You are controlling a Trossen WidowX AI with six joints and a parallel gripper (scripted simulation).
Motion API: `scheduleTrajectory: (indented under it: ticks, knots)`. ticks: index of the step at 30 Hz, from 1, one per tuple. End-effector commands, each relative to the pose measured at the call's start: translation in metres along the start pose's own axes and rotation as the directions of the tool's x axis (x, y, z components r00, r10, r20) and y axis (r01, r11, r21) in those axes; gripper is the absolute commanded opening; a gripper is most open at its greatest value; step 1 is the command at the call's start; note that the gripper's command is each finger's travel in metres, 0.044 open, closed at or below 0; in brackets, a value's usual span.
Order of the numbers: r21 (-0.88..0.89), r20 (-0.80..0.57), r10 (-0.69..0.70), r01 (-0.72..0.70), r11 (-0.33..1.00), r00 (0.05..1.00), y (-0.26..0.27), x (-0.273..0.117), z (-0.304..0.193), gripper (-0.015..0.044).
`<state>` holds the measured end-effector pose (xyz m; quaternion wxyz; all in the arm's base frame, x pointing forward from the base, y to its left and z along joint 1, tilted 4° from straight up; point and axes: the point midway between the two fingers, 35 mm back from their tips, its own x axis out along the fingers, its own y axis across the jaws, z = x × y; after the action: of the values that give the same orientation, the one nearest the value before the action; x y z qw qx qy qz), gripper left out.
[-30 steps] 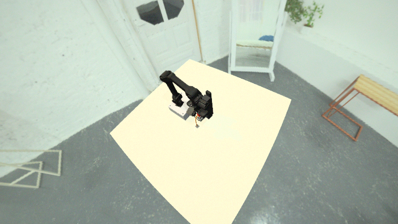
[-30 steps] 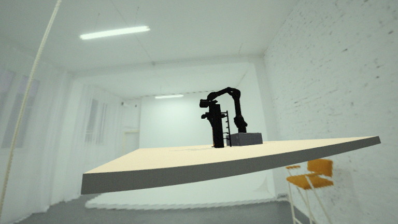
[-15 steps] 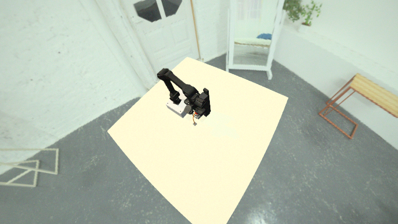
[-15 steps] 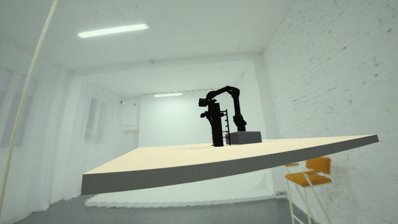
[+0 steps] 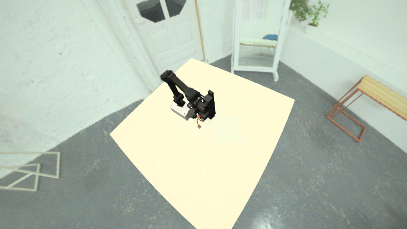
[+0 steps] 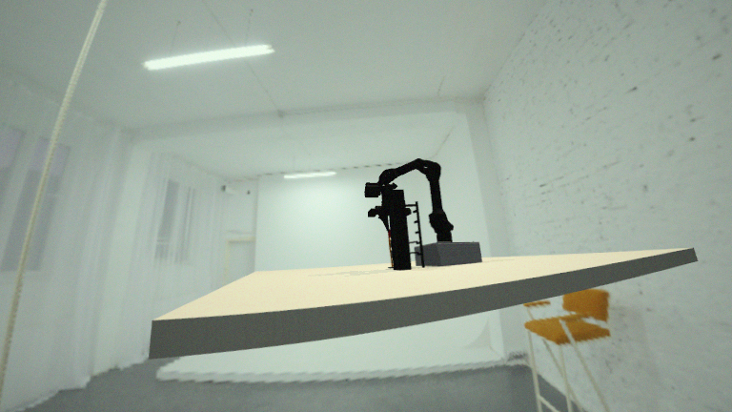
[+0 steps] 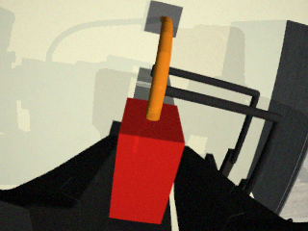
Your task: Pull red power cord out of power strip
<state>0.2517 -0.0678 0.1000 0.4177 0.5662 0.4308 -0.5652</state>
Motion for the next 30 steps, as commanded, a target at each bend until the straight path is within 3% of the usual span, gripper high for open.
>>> scheduleTrajectory:
  ticks: [1, 5, 17, 22, 30]
  knots:
    - [0.039, 0.064, -0.003, 0.0, 0.999, 0.998, -0.001, -0.002, 0.028, 0.0]
    - [0.039, 0.064, -0.004, 0.001, 0.999, 0.998, -0.002, -0.002, 0.034, 0.0]
    - [0.04, 0.063, -0.007, 0.004, 0.999, 0.998, -0.002, -0.001, 0.028, 0.0315]
    - [0.041, 0.065, -0.006, 0.004, 0.999, 0.998, -0.002, -0.009, 0.055, 0.044]
    - [0.041, 0.069, -0.007, 0.004, 0.999, 0.998, -0.005, -0.018, 0.088, 0.044]
